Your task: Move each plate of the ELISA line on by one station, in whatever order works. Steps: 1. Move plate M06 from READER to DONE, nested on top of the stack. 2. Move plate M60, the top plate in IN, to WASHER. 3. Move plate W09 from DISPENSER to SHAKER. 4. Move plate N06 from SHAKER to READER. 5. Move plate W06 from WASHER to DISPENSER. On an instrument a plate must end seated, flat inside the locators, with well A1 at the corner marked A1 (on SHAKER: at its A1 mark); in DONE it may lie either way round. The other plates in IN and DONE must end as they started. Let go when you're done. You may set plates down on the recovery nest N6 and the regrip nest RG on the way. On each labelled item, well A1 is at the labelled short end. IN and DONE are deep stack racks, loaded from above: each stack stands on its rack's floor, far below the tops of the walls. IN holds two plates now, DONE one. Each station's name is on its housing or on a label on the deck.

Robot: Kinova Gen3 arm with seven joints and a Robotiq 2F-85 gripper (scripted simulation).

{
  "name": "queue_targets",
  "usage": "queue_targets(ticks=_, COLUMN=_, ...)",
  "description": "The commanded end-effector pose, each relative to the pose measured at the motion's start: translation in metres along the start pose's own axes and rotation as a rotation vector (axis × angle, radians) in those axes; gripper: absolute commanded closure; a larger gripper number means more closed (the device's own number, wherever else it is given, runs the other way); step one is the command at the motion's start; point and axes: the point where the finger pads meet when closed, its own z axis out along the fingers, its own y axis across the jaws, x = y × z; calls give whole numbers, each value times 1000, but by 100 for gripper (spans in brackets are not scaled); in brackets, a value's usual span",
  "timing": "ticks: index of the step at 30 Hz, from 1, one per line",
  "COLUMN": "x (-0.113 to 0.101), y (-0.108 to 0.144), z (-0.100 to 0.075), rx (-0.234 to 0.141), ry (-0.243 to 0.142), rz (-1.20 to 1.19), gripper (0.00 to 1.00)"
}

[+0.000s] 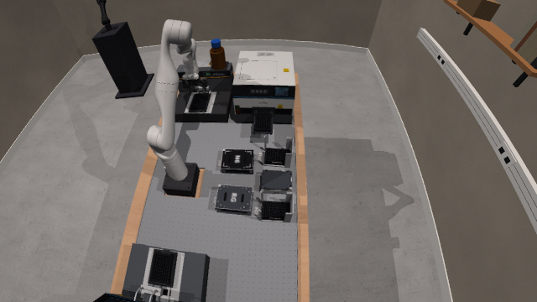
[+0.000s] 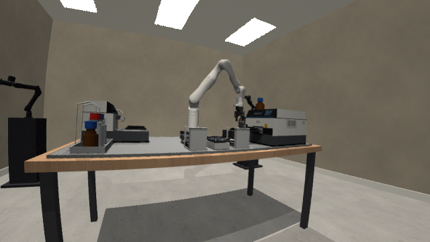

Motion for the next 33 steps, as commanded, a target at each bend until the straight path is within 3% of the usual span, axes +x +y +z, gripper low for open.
queue_targets(ticks=1, x=0, y=0, z=5, rx=0, ry=-2, rz=0, gripper=0)
queue_targets(ticks=33, x=-1, y=0, z=41, rx=0, ry=-2, rz=0, gripper=0)
